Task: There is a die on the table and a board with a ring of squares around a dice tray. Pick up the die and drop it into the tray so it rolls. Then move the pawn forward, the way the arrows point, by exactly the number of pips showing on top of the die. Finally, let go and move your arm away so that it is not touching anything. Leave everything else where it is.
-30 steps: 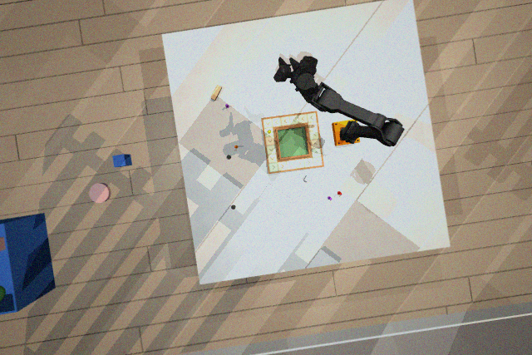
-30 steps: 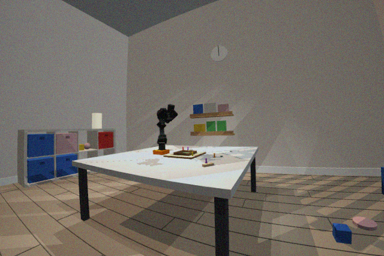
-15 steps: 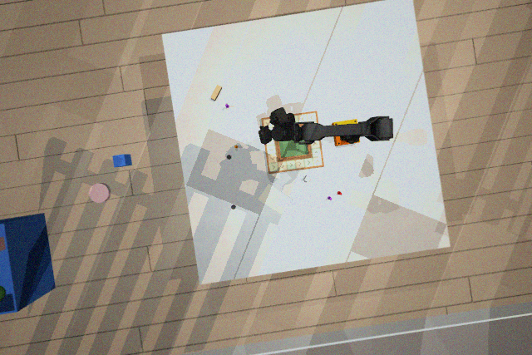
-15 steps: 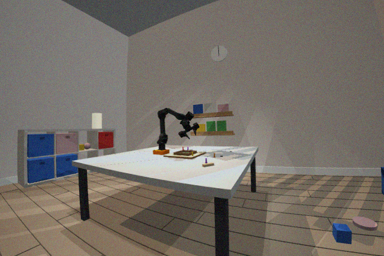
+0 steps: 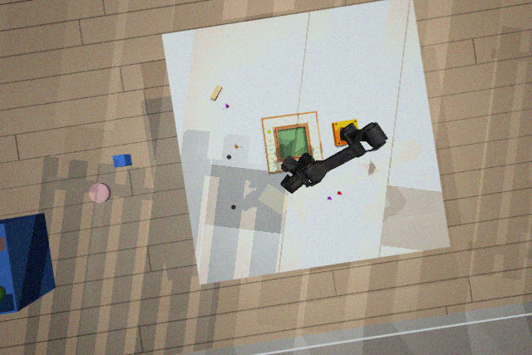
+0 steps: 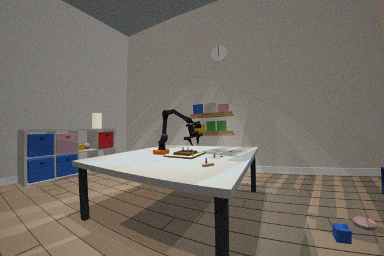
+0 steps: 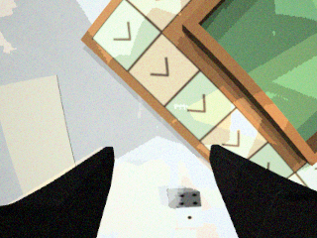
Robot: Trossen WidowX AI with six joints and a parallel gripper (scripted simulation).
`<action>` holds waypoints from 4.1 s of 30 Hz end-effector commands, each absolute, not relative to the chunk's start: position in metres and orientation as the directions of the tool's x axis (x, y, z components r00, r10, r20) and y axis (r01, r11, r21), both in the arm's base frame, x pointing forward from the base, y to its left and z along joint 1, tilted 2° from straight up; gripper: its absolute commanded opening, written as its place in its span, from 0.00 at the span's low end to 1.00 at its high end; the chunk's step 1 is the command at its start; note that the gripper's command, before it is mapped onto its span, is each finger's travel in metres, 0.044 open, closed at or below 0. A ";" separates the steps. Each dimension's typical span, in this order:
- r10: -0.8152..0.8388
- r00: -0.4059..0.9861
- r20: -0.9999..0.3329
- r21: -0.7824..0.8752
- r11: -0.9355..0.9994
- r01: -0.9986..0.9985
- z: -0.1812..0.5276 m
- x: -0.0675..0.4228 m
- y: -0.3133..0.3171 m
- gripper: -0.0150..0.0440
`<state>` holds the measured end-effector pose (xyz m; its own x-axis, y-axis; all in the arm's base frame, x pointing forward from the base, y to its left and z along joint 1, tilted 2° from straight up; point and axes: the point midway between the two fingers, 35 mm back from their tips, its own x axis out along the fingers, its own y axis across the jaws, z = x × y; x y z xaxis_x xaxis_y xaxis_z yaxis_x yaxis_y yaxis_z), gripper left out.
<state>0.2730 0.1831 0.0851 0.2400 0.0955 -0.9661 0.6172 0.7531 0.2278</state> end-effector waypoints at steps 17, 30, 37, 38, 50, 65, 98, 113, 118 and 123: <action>0.061 0.010 -0.998 0.057 0.853 0.518 0.052 0.196 0.227 0.72; 0.061 0.010 -0.998 0.057 0.853 0.518 0.032 0.196 0.229 0.72; 0.061 0.010 -0.998 0.057 0.853 0.518 0.021 0.196 0.229 0.72; 0.061 0.010 -0.998 0.057 0.853 0.518 0.021 0.196 0.229 0.72; 0.061 0.010 -0.998 0.057 0.853 0.518 0.020 0.196 0.229 0.43; 0.062 0.011 -0.998 0.058 0.853 0.518 0.072 0.203 0.234 0.25; 0.041 0.030 -0.999 0.048 0.950 0.307 0.125 0.242 0.163 0.25; 0.039 0.022 -0.999 0.041 0.997 0.059 0.107 0.266 0.095 0.25; 0.041 0.020 -0.999 0.040 0.999 -0.026 0.101 0.269 0.072 0.25; 0.043 0.018 -0.999 0.040 0.993 -0.110 0.095 0.270 0.049 0.25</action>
<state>0.2723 0.0594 0.1004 0.0263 0.0402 -0.9988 -0.0694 0.9969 0.0382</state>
